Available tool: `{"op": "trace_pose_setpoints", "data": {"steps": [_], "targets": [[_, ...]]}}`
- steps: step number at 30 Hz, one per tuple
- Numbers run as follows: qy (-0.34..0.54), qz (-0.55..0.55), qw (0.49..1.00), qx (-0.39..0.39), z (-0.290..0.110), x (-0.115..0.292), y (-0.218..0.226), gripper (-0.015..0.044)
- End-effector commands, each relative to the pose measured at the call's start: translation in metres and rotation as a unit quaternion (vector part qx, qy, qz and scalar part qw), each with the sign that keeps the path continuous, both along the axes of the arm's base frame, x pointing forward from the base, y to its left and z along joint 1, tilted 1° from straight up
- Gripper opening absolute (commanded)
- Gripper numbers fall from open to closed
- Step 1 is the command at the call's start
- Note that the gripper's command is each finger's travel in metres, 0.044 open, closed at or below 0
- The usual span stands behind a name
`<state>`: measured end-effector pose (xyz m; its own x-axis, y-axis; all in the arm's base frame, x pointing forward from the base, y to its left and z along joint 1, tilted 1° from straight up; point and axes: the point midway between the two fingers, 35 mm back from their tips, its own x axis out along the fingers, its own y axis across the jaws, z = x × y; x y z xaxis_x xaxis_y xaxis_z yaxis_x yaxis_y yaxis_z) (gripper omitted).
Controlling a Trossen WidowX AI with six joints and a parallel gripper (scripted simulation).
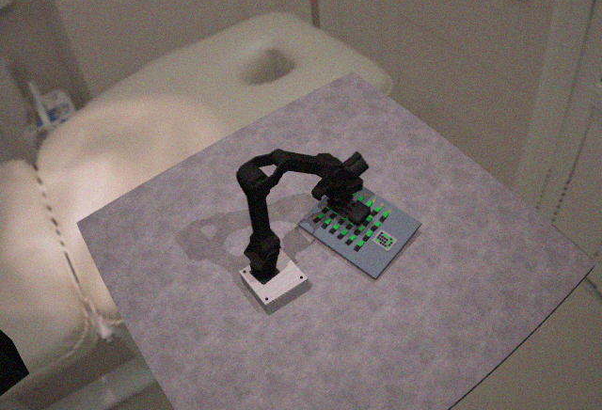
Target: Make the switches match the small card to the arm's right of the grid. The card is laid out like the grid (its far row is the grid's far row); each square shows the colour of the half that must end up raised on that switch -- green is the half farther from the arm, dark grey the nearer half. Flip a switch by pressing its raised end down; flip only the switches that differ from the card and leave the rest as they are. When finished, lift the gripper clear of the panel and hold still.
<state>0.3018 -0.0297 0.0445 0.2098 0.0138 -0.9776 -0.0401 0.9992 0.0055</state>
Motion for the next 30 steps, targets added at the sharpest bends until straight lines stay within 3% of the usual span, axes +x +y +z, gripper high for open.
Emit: {"op": "trace_pose_setpoints", "data": {"steps": [1,9,15,20,26,30], "targets": [[0.001,0.001,1.000,0.002,-0.002,0.000,0.001,0.0000],[0.001,0.001,1.000,0.002,-0.003,0.000,0.001,0.0000],[-0.011,0.001,1.000,0.002,0.058,-0.015,-0.001,0.0000],[-0.011,0.001,1.000,0.002,0.061,-0.016,-0.002,0.0000],[-0.010,0.001,1.000,-0.001,0.057,-0.029,-0.061,0.0000],[-0.011,0.001,1.000,-0.001,0.054,-0.031,-0.068,0.0000]]}}
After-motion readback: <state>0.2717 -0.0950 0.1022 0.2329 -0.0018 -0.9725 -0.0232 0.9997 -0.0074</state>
